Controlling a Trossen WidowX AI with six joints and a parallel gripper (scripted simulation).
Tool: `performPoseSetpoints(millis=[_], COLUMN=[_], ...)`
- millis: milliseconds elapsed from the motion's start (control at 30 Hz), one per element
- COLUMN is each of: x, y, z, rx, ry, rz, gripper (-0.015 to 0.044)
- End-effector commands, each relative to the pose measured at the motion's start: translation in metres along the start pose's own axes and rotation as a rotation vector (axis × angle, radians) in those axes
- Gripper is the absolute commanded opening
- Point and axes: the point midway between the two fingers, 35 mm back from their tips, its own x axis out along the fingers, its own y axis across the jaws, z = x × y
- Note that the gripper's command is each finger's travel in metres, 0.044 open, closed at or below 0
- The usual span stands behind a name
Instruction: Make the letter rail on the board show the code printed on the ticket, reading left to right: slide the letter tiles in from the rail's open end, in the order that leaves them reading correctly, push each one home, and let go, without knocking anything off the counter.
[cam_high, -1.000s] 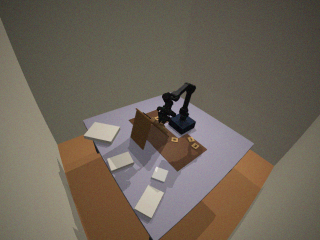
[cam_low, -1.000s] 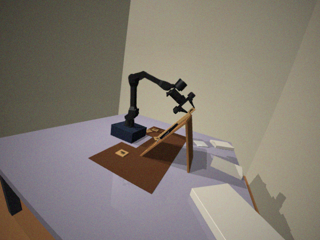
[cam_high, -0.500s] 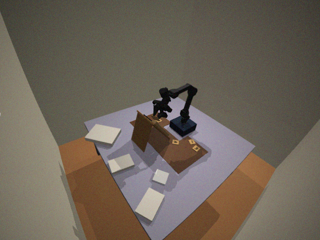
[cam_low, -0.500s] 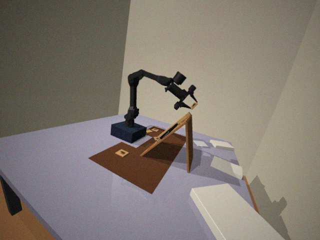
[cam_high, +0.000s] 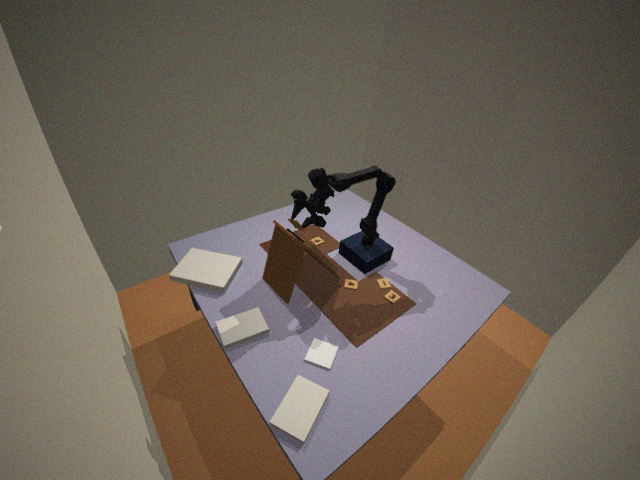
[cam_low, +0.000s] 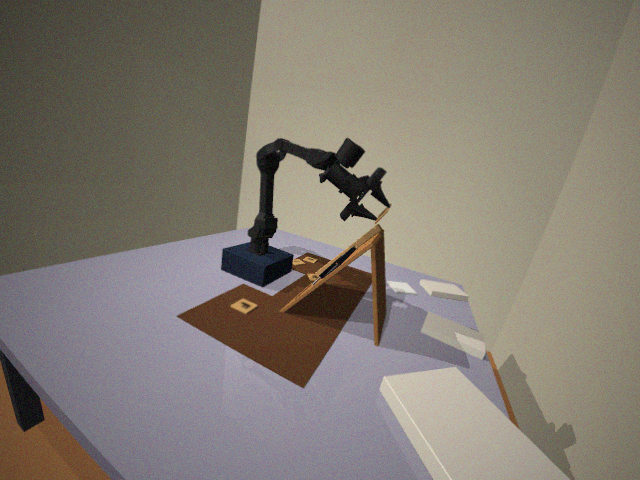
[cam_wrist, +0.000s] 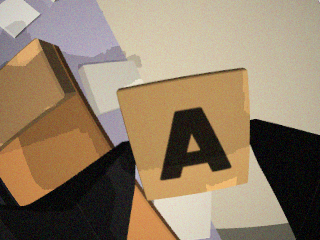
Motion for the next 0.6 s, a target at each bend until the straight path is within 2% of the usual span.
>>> performPoseSetpoints(millis=[0, 167, 333, 567], x=[0.000, -0.003, -0.011, -0.016], y=[0.002, 0.005, -0.013, 0.001], z=[-0.026, -0.058, -0.072, -0.113], rx=[0.097, 0.220, 0.193, 0.357], ry=[0.030, 0.067, 0.083, 0.124], rz=[0.012, 0.018, -0.039, -0.014], gripper=[0.0000, 0.0000, 0.0000, 0.0000])
